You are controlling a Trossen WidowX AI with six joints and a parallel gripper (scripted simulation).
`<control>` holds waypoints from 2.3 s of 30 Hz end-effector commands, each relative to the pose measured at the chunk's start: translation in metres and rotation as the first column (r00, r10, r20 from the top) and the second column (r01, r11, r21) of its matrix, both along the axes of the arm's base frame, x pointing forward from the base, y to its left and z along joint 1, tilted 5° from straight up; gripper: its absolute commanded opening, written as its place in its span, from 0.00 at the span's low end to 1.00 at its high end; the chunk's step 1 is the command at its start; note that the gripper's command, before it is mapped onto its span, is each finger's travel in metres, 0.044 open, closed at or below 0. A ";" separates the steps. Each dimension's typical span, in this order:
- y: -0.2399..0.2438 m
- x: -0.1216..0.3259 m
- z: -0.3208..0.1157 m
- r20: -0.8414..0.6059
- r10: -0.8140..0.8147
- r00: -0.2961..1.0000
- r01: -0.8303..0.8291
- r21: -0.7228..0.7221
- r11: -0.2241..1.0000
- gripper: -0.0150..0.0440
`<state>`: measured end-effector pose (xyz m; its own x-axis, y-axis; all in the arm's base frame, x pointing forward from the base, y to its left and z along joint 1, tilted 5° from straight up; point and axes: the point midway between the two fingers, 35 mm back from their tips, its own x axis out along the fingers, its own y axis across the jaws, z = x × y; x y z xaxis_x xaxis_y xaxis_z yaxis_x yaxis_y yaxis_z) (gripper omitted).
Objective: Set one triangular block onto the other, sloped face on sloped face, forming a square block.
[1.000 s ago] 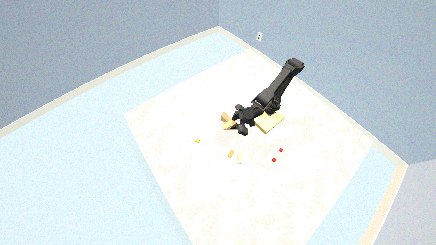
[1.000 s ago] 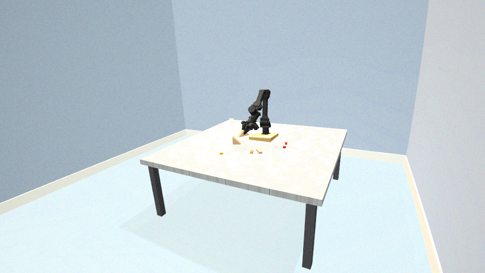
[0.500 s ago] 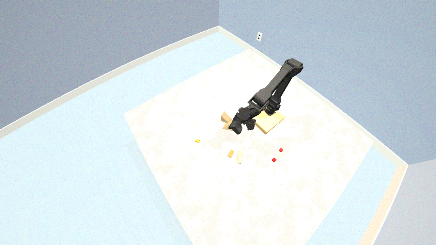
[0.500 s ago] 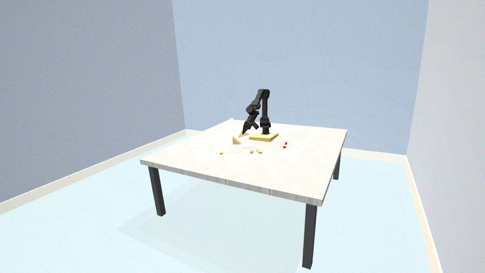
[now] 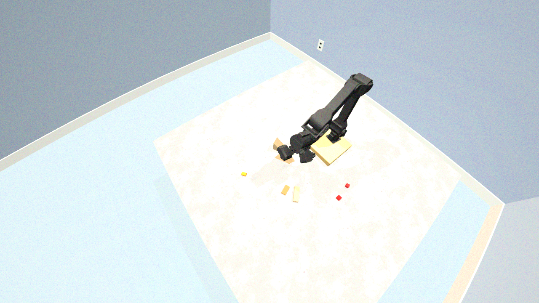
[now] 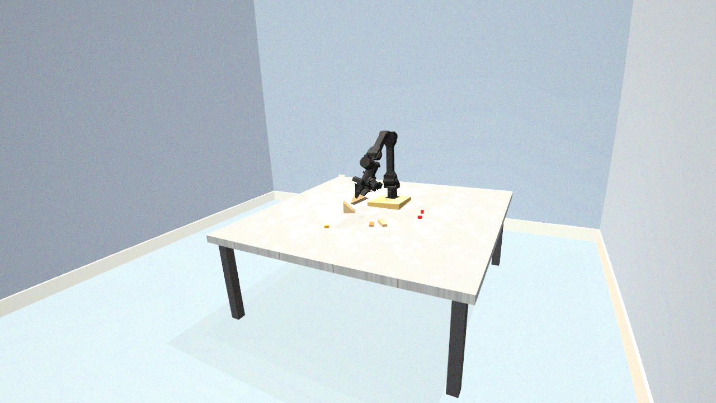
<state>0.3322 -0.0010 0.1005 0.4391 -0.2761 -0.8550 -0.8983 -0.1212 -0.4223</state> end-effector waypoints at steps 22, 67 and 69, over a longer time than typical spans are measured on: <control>-0.001 0.007 0.001 -0.076 -0.665 0.743 0.645 0.344 0.682 0.25; -0.005 0.008 0.008 -0.392 -0.733 -0.556 0.645 0.352 -0.678 0.25; -0.005 0.008 0.008 -0.394 -0.690 -0.608 0.599 0.342 -0.723 0.25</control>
